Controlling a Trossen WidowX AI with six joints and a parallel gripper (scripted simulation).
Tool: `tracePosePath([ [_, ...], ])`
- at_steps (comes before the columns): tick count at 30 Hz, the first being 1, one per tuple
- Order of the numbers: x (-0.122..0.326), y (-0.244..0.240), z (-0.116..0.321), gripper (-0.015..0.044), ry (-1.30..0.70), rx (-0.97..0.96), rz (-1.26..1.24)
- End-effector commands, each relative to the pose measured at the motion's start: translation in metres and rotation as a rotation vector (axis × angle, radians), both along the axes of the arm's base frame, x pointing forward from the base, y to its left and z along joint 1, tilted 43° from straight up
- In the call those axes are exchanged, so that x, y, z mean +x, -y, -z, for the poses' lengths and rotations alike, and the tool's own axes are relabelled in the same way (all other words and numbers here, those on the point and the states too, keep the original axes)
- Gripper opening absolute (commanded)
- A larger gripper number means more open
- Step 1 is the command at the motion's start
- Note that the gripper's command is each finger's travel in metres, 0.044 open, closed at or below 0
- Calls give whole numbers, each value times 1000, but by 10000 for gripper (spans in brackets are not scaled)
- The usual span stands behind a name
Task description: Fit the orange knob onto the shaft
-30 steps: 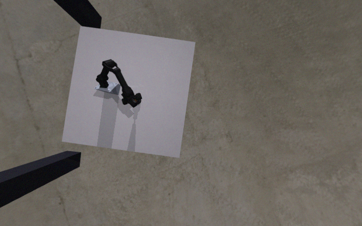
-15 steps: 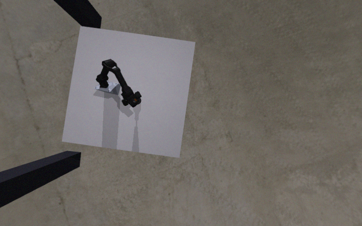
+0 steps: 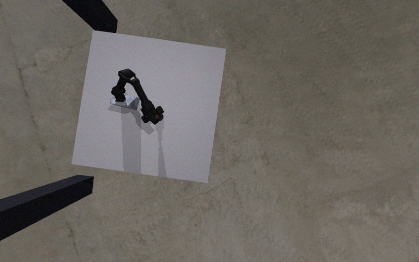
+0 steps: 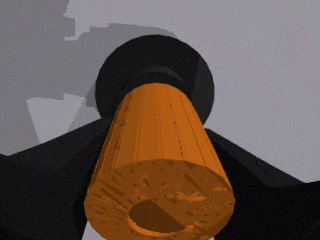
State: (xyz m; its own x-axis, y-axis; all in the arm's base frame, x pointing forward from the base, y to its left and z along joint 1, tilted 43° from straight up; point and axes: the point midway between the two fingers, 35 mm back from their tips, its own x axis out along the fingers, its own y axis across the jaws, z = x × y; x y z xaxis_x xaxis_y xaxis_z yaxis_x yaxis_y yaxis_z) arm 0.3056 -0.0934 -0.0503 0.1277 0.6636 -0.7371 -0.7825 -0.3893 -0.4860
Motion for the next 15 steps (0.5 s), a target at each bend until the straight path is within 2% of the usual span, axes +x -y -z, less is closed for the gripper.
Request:
tracePosePath([
  [1, -1, 0, 0, 0, 1, -1, -1],
  [10, -2, 2, -4, 0, -16, 2, 18],
  [15, -2, 3, -5, 0, -161, 30, 179],
])
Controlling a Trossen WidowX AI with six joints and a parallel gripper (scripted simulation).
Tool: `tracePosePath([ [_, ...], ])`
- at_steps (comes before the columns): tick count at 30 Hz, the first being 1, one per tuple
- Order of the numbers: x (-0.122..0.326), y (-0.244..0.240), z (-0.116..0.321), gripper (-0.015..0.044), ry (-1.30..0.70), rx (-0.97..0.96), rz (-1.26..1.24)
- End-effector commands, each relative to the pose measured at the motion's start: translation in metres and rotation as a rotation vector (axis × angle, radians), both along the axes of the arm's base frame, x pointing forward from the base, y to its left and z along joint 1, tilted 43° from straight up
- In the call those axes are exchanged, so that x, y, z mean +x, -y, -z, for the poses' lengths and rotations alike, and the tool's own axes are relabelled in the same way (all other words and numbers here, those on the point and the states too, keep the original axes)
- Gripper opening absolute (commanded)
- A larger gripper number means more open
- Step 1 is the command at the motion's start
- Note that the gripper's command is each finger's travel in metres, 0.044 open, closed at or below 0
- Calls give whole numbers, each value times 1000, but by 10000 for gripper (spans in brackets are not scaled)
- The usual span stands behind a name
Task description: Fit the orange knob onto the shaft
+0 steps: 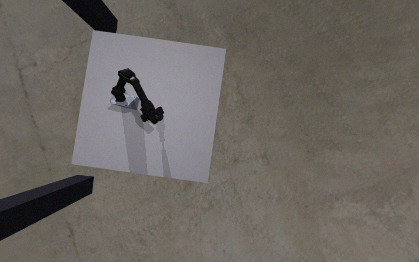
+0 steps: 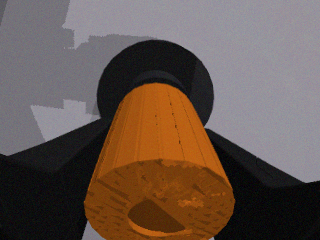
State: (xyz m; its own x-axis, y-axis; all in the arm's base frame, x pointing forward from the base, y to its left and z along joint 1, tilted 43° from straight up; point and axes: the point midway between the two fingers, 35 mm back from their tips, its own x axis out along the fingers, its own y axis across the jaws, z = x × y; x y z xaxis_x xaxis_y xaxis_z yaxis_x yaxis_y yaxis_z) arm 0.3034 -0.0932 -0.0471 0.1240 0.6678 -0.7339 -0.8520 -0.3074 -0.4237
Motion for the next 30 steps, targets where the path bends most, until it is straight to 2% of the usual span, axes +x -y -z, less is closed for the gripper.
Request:
tracePosePath([
  [1, 1, 3, -2, 0, -115, 16, 134],
  [30, -1, 3, 2, 0, -1425, 267, 1580],
])
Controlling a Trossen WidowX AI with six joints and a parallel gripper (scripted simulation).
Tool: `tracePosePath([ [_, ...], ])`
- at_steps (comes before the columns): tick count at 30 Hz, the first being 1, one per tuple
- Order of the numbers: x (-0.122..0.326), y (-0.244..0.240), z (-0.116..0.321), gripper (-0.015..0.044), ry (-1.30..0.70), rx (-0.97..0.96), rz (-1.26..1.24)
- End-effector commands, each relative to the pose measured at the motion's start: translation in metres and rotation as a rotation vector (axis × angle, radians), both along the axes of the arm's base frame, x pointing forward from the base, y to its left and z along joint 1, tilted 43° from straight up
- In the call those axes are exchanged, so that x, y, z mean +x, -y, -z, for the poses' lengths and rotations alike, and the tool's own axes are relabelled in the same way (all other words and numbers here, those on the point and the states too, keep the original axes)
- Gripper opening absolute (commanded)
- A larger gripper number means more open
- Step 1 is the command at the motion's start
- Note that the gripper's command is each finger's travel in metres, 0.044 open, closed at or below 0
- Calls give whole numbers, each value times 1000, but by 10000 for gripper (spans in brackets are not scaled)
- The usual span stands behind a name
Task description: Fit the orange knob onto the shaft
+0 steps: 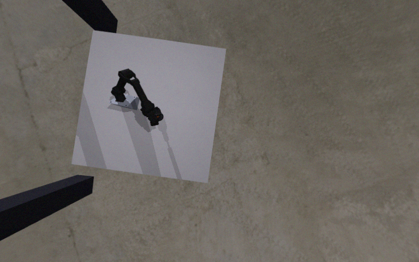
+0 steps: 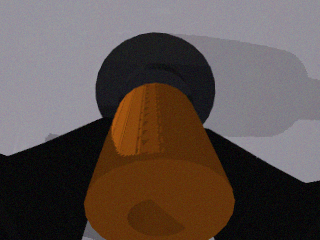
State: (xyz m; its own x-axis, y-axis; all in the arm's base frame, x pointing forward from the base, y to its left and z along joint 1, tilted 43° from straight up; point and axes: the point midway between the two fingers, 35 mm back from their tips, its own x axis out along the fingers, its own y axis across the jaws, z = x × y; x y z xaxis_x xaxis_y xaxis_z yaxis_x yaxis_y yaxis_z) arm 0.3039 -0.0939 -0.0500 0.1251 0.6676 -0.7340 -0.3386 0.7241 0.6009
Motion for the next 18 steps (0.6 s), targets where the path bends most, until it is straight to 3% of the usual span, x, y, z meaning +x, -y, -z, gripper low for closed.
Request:
tracePosePath([
  [1, -2, 2, -2, 0, -300, 52, 336],
  [4, -3, 2, -5, 0, -408, 72, 455],
  [18, -1, 0, -5, 0, -415, 74, 464],
])
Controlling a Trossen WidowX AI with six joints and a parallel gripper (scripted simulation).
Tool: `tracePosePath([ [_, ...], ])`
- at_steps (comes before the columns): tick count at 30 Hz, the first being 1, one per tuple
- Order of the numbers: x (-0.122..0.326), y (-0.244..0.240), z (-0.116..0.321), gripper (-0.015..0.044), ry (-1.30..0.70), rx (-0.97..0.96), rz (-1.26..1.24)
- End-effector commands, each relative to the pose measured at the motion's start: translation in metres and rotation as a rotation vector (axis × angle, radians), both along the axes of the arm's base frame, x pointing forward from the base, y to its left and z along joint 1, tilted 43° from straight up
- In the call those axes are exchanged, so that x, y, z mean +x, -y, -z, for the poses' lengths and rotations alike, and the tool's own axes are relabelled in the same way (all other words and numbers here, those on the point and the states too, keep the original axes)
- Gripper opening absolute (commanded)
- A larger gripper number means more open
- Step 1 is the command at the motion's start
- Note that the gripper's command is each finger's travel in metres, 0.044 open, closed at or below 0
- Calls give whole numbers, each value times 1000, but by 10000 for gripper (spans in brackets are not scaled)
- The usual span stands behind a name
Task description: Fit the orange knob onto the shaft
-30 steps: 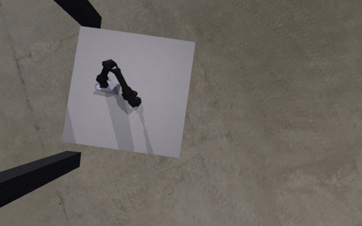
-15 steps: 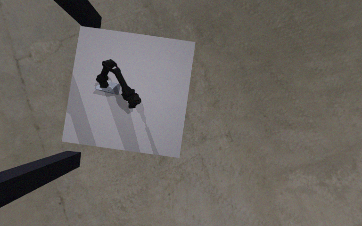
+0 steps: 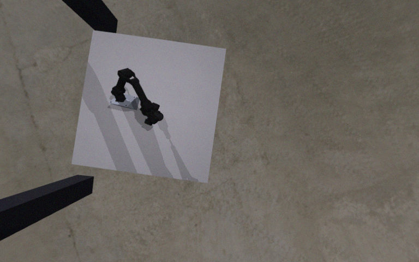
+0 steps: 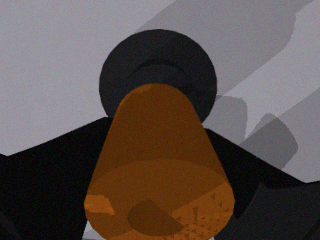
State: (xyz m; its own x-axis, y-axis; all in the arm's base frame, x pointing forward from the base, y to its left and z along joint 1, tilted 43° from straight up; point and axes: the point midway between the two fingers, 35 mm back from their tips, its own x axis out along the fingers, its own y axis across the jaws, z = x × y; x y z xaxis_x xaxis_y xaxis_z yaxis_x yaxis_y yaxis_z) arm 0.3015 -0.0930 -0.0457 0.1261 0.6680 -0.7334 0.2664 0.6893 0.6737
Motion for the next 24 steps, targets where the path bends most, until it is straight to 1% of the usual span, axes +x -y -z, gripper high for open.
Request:
tracePosePath([
  [1, 2, 1, 0, 0, -3, -6, 7],
  [24, 1, 2, 2, 0, -3, -6, 7],
])
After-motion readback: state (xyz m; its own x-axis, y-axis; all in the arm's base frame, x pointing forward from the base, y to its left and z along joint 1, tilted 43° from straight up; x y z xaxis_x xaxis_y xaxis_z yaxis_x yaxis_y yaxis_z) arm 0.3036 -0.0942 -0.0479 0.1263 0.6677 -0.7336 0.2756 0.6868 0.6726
